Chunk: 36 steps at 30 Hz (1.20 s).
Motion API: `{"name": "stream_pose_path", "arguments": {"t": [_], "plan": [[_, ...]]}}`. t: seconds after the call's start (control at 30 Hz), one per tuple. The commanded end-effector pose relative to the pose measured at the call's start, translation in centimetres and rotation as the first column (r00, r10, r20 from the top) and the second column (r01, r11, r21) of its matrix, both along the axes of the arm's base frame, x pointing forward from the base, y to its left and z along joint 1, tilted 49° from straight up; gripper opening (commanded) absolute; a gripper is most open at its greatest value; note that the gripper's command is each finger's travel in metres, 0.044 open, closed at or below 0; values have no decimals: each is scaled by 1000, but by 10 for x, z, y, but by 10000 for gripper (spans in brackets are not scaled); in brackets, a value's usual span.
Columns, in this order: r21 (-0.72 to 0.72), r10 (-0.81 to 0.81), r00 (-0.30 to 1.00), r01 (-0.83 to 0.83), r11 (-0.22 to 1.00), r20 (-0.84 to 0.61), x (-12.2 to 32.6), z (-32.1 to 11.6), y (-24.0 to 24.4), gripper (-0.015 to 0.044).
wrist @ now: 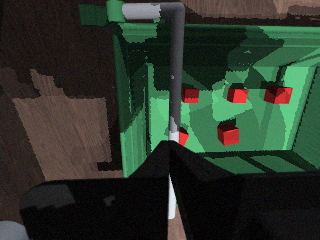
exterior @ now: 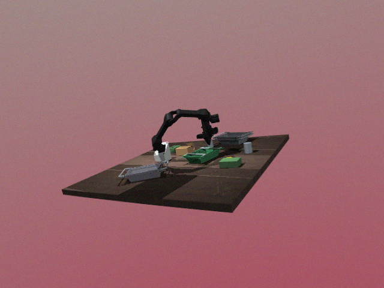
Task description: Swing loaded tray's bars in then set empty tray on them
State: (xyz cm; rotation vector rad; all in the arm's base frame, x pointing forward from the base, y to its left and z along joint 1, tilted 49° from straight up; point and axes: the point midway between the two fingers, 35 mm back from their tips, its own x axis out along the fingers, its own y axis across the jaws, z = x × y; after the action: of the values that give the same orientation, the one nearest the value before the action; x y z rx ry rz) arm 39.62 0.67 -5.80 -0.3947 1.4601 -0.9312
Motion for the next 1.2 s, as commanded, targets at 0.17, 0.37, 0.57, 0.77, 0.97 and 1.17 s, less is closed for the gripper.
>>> {"name": "stream_pose_path", "arguments": {"t": [0.17,0.37,0.57,0.77,0.97,1.17], "plan": [[0,0,1000,0,1000,0,0,0,0,0],[0,0,1000,0,1000,0,0,0,0,0],[0,0,1000,0,1000,0,0,0,0,79],[1,0,1000,0,1000,0,2,7,8,236],[9,-97,991,96,995,94,1,41,-16,394],[69,-328,881,324,943,340,-15,118,-73,440]]}}
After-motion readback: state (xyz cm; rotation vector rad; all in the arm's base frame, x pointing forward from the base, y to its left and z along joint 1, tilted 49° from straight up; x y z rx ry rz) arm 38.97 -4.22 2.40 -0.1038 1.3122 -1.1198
